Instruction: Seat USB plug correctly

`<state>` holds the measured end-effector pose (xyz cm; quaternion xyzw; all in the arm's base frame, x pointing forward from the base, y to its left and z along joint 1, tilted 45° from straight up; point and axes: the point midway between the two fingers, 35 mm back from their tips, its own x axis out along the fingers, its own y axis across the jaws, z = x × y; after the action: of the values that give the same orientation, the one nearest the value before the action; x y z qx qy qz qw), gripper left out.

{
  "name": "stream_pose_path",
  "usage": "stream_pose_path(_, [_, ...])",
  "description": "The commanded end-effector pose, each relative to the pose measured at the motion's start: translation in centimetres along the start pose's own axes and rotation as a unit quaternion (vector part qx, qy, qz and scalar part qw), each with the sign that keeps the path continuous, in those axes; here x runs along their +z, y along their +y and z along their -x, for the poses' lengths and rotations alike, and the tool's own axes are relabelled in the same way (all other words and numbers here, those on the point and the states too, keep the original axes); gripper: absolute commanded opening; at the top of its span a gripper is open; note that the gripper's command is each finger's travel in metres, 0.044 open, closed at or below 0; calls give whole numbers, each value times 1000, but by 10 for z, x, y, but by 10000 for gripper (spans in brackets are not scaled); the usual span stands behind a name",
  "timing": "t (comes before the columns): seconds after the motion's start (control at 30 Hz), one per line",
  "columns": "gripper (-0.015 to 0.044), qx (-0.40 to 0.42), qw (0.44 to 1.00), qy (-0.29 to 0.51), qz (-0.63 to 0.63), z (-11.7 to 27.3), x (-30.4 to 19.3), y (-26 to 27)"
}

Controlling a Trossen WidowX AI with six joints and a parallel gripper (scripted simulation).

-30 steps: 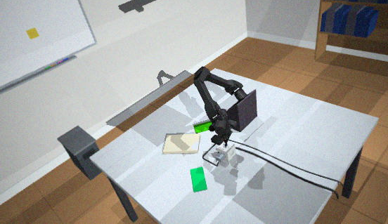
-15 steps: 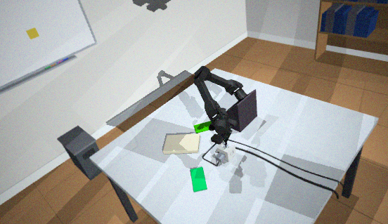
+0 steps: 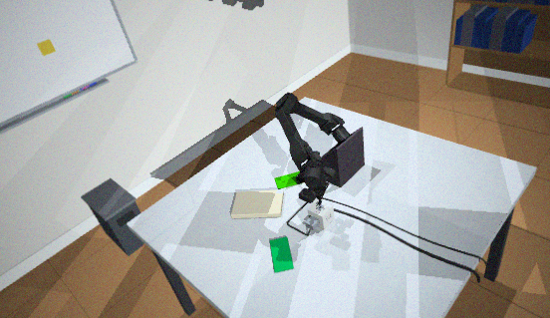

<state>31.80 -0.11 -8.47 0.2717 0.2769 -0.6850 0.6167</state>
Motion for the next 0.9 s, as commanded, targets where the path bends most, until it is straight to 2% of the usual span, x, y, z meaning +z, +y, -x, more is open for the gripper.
stream_pose_path(0.0, [0,1,1000,2,-2,4,-1,0])
stream_pose_path(0.6, [0,0,1000,1,-1,13,-1,0])
stream_pose_path(0.87, [0,0,996,0,84,12,0,0])
